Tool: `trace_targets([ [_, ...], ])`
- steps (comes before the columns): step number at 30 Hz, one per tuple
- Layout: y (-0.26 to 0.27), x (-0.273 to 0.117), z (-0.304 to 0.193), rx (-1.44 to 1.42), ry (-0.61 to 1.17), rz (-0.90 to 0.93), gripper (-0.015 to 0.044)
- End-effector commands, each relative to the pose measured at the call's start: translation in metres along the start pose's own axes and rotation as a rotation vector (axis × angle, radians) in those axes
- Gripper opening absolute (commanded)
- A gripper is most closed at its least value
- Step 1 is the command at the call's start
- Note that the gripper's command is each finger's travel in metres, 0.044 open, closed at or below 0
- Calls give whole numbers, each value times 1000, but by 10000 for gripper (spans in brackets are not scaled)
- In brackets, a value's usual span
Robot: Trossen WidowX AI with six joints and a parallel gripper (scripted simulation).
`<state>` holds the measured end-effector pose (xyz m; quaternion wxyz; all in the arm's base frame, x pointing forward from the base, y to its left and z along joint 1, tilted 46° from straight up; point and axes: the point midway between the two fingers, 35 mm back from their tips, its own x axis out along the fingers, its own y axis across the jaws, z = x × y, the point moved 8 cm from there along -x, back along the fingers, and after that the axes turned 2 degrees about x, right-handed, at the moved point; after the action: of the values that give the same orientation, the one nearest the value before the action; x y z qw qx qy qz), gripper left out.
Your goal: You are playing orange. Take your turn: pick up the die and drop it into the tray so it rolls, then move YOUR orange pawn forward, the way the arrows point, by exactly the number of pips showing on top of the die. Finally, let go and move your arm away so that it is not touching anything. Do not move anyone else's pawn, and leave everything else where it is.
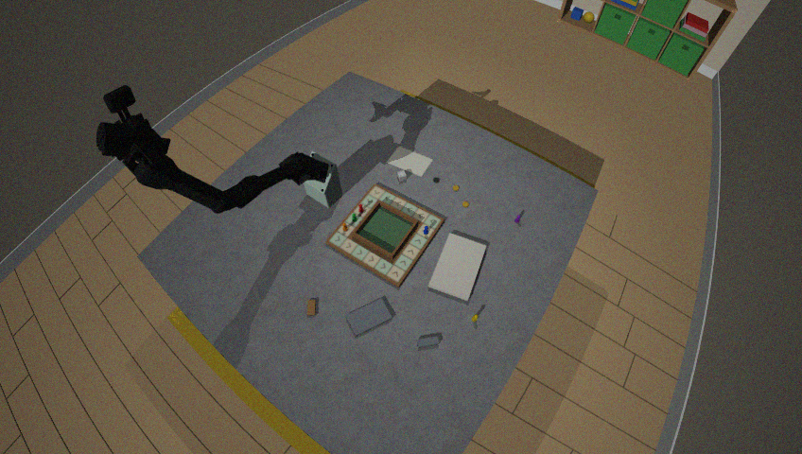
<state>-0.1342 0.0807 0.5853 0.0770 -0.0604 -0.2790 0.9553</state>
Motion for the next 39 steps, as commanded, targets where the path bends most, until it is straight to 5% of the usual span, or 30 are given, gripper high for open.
trace_targets([
  [1,-1,0,-1,3,4,-3,374],
  [5,-14,9,-20,54,84,-58,275],
  [20,-70,34,-111,390,341,-254,275],
  [39,-120,8,-248,811,649,-553,275],
])
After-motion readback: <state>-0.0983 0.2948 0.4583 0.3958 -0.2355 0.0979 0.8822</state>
